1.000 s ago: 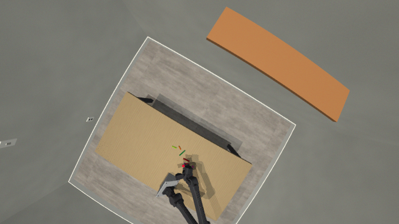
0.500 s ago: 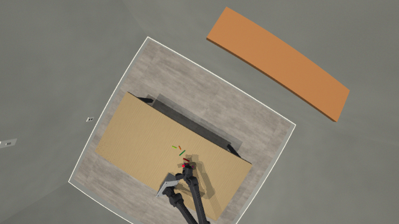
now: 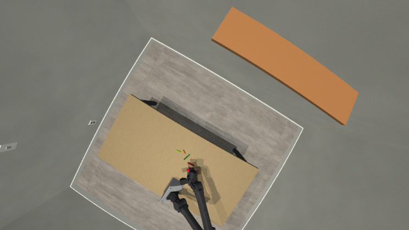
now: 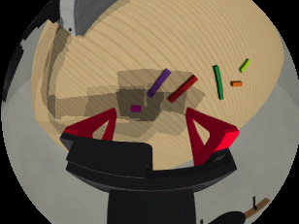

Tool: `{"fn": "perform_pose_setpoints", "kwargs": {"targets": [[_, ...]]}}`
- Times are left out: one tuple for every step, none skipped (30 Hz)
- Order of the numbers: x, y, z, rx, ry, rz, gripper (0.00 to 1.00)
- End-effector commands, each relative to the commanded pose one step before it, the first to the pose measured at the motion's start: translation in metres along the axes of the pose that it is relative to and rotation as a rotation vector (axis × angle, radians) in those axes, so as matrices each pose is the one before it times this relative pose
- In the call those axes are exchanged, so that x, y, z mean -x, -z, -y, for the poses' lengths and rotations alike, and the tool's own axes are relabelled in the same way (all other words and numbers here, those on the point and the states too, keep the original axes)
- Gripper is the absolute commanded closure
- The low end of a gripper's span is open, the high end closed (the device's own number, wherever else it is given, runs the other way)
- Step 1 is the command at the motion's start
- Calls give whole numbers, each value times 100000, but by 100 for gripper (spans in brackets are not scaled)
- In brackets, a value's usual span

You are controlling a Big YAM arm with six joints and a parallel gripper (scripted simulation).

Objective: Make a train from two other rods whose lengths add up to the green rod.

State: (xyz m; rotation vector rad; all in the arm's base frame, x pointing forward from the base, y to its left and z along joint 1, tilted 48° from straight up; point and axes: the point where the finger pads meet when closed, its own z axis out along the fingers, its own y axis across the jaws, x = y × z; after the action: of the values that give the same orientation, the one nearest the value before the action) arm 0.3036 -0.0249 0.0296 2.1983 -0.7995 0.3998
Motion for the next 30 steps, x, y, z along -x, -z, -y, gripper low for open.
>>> {"fn": "perform_pose_setpoints", "kwargs": {"targets": [[-2183, 1653, 1739, -5921, -4429, -2138, 0], [0, 0, 0, 0, 0, 0, 0], [0, 0, 0, 0, 0, 0, 0], [0, 0, 0, 0, 0, 0, 0], [0, 0, 0, 0, 0, 0, 0], [0, 0, 0, 0, 0, 0, 0], [0, 0, 0, 0, 0, 0, 0], [0, 0, 0, 0, 0, 0, 0], [0, 0, 0, 0, 0, 0, 0], [0, 0, 0, 0, 0, 0, 0], [0, 0, 0, 0, 0, 0, 0], [0, 0, 0, 0, 0, 0, 0], [0, 0, 0, 0, 0, 0, 0], [0, 0, 0, 0, 0, 0, 0], [0, 0, 0, 0, 0, 0, 0], [0, 0, 0, 0, 0, 0, 0], [0, 0, 0, 0, 0, 0, 0], [0, 0, 0, 0, 0, 0, 0], [0, 0, 0, 0, 0, 0, 0], [0, 0, 0, 0, 0, 0, 0], [0, 0, 0, 0, 0, 0, 0], [223, -135, 185, 460, 629, 163, 0], [371, 137, 768, -141, 361, -330, 0], [-76, 35, 946, -69, -312, 42, 0], [0, 0, 0, 0, 0, 0, 0], [0, 0, 0, 0, 0, 0, 0], [-83, 27, 1446, -43, 45, -73, 0], [19, -11, 1828, -125, 52, 116, 0], [109, -69, 1966, -78, 52, 15, 0], [-42, 0, -15, 87, 0, -242, 0]]}}
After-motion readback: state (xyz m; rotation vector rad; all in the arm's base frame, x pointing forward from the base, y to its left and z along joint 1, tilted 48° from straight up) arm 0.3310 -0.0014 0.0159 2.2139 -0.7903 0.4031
